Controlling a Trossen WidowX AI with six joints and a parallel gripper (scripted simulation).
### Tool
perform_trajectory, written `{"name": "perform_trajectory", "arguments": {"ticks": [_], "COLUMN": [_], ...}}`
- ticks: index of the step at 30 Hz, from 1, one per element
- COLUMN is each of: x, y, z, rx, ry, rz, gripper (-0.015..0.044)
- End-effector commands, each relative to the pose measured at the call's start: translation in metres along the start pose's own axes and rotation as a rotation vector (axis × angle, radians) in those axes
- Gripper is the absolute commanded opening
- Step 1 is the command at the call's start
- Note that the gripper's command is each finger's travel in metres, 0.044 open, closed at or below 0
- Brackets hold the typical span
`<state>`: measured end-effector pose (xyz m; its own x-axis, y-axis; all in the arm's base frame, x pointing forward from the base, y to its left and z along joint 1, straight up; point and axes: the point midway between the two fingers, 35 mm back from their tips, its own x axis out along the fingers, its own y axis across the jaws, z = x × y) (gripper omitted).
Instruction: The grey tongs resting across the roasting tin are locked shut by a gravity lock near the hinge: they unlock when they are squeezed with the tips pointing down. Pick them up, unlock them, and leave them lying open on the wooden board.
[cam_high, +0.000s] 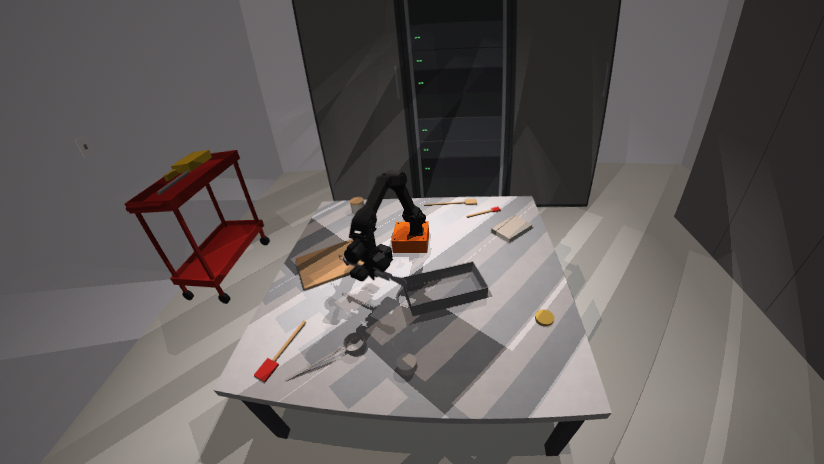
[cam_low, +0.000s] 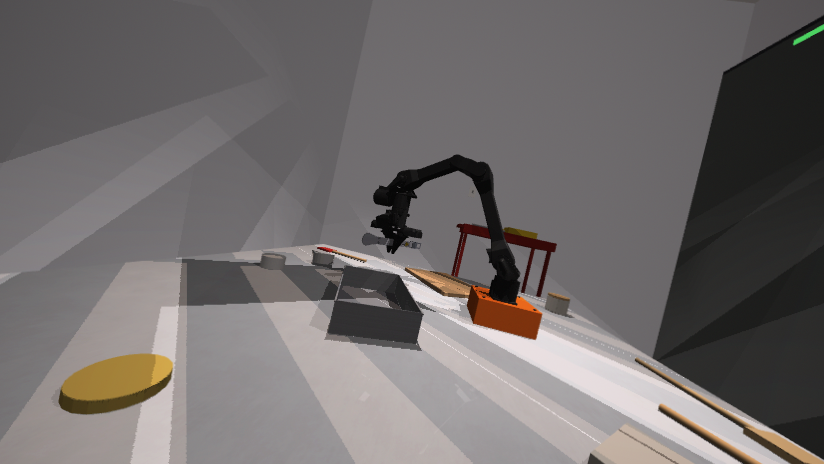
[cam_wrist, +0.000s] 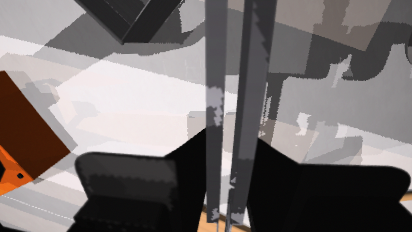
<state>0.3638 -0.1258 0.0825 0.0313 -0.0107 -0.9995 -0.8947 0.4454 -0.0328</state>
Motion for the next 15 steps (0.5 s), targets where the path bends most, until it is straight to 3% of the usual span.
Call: {"name": "perform_trajectory", "arguments": {"ticks": [1,15], "x": [-0.001,-0.001], "y": [-0.005,-0.008], "z": [-0.019,-0.052], "rx": [-0.09,-0.197], "ry": [0.002,0.005], "rz": [-0.002,-0.001], "gripper": [-0.015,-0.015]}}
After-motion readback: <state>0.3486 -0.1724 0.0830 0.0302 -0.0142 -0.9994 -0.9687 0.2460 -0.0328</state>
